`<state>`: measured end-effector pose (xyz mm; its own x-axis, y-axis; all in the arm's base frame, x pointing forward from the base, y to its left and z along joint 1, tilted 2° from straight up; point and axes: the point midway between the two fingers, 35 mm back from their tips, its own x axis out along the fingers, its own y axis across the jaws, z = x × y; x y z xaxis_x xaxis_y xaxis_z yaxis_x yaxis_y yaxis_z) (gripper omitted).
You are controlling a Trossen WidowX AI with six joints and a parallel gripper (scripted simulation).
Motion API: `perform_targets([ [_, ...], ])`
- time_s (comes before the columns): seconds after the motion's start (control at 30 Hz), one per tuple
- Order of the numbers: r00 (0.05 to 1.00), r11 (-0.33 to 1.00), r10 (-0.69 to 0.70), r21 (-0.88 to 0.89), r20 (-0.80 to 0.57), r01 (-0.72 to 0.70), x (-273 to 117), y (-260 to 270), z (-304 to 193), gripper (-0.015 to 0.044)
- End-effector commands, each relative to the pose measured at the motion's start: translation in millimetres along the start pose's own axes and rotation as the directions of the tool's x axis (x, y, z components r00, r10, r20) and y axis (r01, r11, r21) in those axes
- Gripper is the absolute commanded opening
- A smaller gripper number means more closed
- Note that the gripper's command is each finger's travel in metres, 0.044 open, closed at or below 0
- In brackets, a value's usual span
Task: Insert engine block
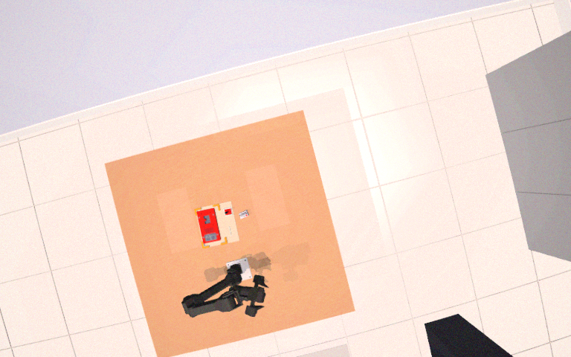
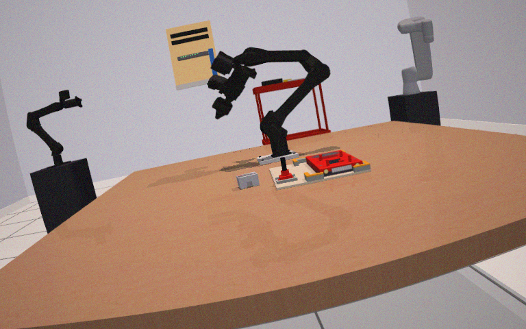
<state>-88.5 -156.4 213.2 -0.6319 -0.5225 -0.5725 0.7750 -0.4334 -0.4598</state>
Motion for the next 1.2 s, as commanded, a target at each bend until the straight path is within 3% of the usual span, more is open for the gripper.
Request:
perform_targets([
  [0.0,0.998,0.989,0.062,-0.138,-0.003,-0.062,-3.7,12.6,10.2,0.0440],
  [0.47,0.972,0.819,0.230,-0.532,-0.036,-0.214,-17.5,55.6,34.7,0.0440],
  [1.17,0.880,0.312,0.449,-0.895,-0.157,-0.319,-52.0,133.5,50.3,0.0440],
])
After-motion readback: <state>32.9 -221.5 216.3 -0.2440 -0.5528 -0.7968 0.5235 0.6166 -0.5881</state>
